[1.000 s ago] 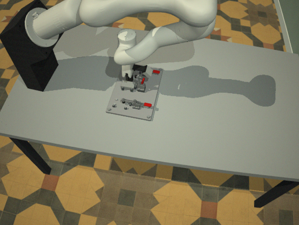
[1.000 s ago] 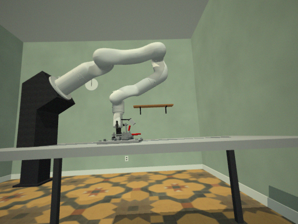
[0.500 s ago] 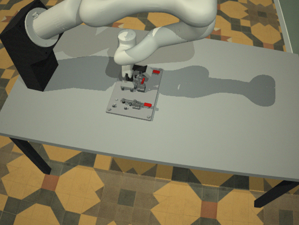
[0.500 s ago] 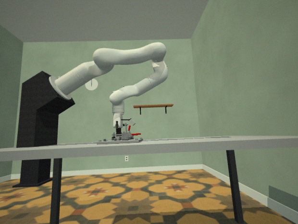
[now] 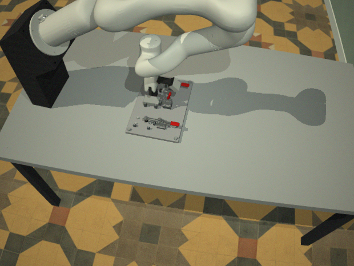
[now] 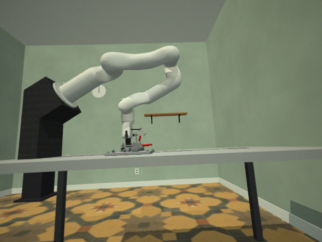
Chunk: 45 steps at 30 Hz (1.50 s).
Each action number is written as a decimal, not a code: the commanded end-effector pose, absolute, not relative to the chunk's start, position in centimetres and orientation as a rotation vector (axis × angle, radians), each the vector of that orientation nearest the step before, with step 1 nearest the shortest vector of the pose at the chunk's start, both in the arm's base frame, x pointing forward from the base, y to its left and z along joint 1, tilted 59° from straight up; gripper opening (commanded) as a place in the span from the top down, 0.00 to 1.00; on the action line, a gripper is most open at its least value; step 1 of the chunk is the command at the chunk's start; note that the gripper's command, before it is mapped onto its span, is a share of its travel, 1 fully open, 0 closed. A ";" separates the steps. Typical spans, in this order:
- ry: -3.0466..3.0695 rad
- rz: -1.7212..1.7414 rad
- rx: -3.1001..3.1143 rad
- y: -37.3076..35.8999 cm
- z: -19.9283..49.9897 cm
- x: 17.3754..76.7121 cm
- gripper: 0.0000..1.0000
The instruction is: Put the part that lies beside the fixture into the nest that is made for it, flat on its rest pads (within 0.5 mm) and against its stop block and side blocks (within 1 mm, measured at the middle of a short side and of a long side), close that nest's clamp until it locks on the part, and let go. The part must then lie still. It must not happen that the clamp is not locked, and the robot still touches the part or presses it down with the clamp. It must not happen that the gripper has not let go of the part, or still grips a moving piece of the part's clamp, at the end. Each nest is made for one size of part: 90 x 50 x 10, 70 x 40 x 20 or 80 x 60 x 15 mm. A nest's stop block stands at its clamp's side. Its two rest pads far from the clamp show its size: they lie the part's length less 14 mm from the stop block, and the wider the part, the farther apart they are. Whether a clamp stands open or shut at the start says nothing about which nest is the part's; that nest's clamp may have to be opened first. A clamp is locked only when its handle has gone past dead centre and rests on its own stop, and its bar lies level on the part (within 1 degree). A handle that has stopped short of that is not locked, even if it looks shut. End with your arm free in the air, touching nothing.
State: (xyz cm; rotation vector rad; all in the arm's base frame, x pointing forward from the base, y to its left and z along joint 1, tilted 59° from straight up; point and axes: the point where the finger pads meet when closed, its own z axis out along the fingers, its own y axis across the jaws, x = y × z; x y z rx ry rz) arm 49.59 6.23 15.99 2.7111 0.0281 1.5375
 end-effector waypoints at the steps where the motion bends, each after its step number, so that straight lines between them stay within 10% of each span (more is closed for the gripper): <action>1: 0.028 1.537 2.711 6.2 16.0 49.6 1.00; 45: 0.028 1.537 2.711 5.4 15.8 49.9 1.00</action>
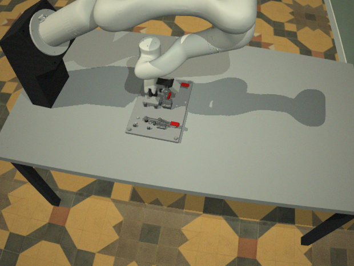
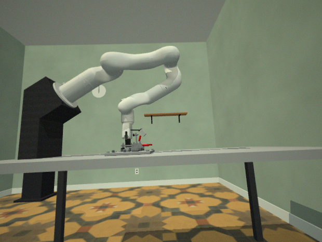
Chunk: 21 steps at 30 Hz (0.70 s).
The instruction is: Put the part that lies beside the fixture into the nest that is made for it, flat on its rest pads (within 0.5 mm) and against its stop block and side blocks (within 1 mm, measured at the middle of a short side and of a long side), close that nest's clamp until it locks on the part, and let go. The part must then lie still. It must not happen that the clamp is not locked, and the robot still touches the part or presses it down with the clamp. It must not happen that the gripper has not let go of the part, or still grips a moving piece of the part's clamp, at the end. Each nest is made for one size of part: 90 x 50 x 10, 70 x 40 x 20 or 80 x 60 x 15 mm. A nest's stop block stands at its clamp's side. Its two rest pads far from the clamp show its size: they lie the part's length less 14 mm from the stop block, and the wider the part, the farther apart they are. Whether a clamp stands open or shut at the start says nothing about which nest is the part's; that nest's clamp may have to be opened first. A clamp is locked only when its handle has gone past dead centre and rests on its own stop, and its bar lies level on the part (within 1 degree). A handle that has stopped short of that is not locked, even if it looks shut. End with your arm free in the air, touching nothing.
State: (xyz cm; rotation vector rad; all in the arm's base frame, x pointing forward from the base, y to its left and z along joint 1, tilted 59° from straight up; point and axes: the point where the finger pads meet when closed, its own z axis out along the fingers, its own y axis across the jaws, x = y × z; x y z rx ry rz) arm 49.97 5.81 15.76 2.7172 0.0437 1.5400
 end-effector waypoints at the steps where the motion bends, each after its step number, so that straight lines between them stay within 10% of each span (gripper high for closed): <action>1: 0.028 1.537 2.711 5.4 15.8 49.9 1.00; 21: 0.028 1.537 2.711 7.1 15.7 49.9 1.00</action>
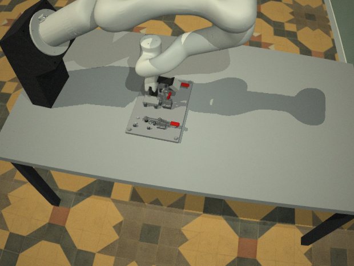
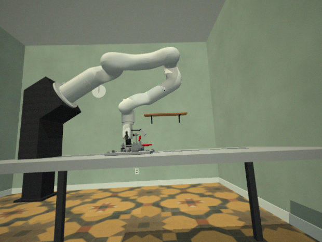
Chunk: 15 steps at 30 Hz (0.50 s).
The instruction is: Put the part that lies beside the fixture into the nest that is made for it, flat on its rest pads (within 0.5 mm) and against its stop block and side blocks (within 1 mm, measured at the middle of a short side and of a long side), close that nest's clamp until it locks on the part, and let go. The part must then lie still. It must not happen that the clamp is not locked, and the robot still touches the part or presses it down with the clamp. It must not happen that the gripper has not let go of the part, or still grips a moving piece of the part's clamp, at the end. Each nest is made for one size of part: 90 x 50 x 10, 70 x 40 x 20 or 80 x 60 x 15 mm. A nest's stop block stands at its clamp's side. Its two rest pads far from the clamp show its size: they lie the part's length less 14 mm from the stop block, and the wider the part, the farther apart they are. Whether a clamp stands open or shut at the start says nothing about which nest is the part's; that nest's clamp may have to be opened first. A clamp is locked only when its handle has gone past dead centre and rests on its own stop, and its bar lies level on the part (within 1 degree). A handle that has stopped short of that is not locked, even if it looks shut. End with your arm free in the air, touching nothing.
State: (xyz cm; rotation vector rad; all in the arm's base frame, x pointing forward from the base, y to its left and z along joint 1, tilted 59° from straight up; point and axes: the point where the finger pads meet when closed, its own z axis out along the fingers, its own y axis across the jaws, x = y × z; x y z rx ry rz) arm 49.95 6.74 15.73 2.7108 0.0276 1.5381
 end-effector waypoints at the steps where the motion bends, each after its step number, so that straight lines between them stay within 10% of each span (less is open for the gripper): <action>1: 0.028 1.537 2.711 7.1 15.7 49.9 1.00; 15: 0.028 1.537 2.711 7.4 17.0 47.8 1.00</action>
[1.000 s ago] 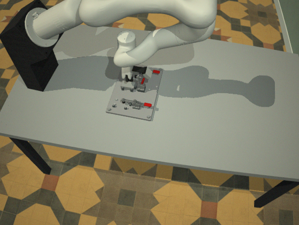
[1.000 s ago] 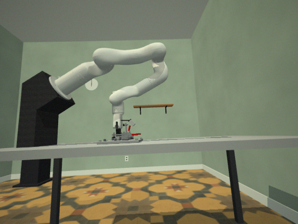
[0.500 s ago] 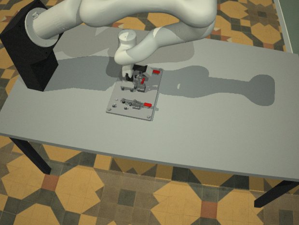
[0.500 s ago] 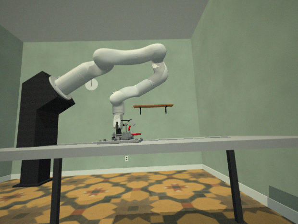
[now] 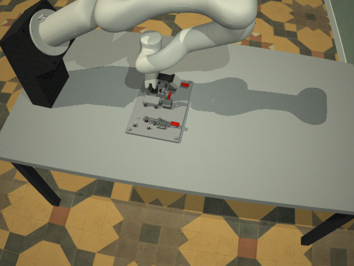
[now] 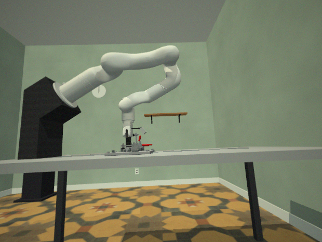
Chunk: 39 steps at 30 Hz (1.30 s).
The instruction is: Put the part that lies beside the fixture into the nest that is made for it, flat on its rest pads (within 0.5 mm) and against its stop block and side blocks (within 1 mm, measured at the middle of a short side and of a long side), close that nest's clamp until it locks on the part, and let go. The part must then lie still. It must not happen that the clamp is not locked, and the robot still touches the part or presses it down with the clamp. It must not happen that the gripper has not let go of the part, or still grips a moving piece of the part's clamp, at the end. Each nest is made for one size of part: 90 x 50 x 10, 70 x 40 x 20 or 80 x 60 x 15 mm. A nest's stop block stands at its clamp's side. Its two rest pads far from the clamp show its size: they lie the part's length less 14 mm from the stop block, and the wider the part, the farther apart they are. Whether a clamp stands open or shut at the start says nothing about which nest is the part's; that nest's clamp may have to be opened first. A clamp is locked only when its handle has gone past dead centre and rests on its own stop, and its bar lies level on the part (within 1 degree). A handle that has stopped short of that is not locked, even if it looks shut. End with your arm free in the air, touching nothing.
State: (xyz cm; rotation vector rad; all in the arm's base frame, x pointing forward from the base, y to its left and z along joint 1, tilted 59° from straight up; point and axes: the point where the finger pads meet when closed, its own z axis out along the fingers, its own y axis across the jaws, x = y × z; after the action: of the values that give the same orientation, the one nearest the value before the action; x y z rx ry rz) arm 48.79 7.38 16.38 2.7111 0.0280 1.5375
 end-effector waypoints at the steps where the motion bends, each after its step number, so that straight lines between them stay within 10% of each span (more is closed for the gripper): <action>1: 0.028 1.537 2.711 7.4 17.2 47.5 1.00; 24: 0.028 1.537 2.711 7.4 17.8 46.5 1.00; 25: 0.028 1.537 2.711 7.4 17.8 46.5 0.53; 39: 0.028 1.537 2.711 7.5 21.8 39.8 0.53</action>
State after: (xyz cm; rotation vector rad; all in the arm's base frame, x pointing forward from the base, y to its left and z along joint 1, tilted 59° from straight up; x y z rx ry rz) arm 41.92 7.42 20.23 2.7118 0.0288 1.5420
